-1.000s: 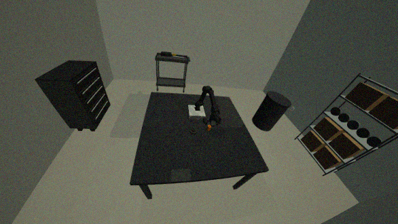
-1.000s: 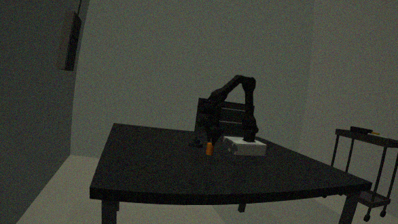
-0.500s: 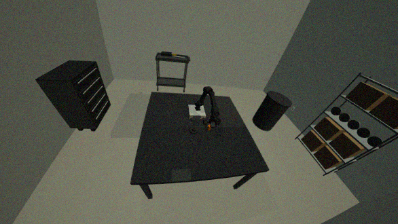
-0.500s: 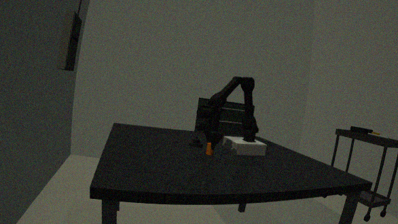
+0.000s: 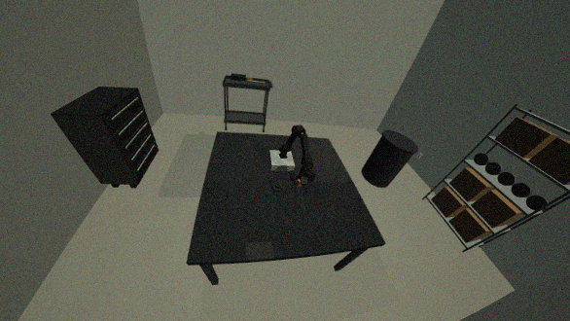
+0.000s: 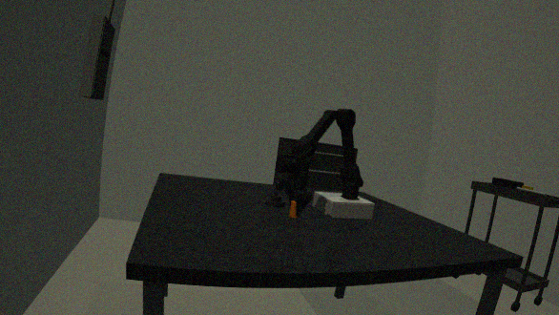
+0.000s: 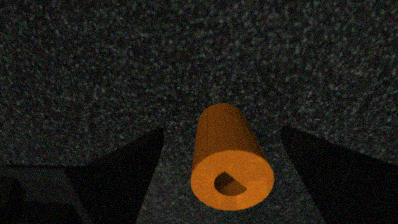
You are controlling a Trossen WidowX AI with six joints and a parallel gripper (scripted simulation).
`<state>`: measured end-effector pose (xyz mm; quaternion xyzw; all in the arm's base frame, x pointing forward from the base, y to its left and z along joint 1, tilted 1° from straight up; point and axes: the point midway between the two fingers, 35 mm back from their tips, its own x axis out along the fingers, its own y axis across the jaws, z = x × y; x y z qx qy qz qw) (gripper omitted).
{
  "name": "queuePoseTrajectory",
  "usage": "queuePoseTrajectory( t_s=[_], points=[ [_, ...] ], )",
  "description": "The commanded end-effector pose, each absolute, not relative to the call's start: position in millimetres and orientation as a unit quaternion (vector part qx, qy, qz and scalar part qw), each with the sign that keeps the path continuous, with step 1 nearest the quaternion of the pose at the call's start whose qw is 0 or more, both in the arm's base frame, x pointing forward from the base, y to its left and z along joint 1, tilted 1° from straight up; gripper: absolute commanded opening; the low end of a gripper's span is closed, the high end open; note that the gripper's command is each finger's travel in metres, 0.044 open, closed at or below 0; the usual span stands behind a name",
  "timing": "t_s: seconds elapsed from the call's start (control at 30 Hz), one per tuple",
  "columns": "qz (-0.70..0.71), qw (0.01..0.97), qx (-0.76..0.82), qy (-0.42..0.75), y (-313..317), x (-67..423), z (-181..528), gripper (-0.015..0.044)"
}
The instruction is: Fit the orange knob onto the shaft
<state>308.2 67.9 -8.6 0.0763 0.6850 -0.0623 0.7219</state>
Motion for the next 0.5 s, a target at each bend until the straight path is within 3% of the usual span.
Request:
queuePoseTrajectory(
  t_s=[0.0,0.3,0.47],
  points=[
    [-0.065,0.718,0.077,0.689,67.5,306.1,-14.8,0.0414],
    [-0.065,0.718,0.077,0.689,67.5,306.1,-14.8,0.0177],
    [-0.065,0.718,0.077,0.689,67.5,306.1,-14.8,0.0144]
  ],
)
